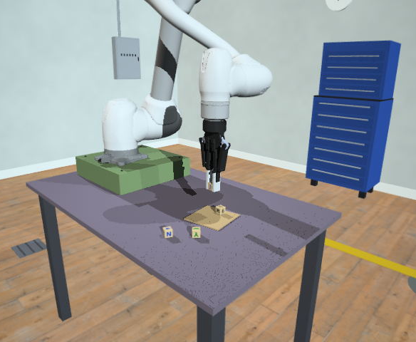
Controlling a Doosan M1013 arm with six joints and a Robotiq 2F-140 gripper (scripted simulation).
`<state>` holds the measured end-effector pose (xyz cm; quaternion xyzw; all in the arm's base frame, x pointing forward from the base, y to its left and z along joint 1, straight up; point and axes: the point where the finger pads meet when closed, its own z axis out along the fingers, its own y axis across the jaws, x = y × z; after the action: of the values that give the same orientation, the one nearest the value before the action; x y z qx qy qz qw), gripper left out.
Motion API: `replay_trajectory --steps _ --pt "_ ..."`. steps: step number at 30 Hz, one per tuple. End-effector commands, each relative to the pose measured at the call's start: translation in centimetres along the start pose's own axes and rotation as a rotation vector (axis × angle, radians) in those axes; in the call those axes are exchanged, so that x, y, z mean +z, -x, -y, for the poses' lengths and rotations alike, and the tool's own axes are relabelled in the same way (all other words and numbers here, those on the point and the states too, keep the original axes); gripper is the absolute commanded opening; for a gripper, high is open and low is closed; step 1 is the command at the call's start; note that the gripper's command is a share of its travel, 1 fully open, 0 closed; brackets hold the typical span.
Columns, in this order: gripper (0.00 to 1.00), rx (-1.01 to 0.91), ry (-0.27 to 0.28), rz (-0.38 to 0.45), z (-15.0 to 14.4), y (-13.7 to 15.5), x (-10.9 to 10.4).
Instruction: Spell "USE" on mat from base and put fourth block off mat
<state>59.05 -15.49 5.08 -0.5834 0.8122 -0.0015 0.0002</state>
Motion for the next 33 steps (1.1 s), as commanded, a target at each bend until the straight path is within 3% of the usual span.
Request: replay_trajectory --steps 1,21,33 --pt "0.13 -0.066 -0.001 0.009 -0.4 0.2 0.0" --pt "0.13 -0.072 -0.001 0.009 -0.4 0.2 0.4" --pt "0.13 -0.072 -0.001 0.009 -0.4 0.2 5.0"
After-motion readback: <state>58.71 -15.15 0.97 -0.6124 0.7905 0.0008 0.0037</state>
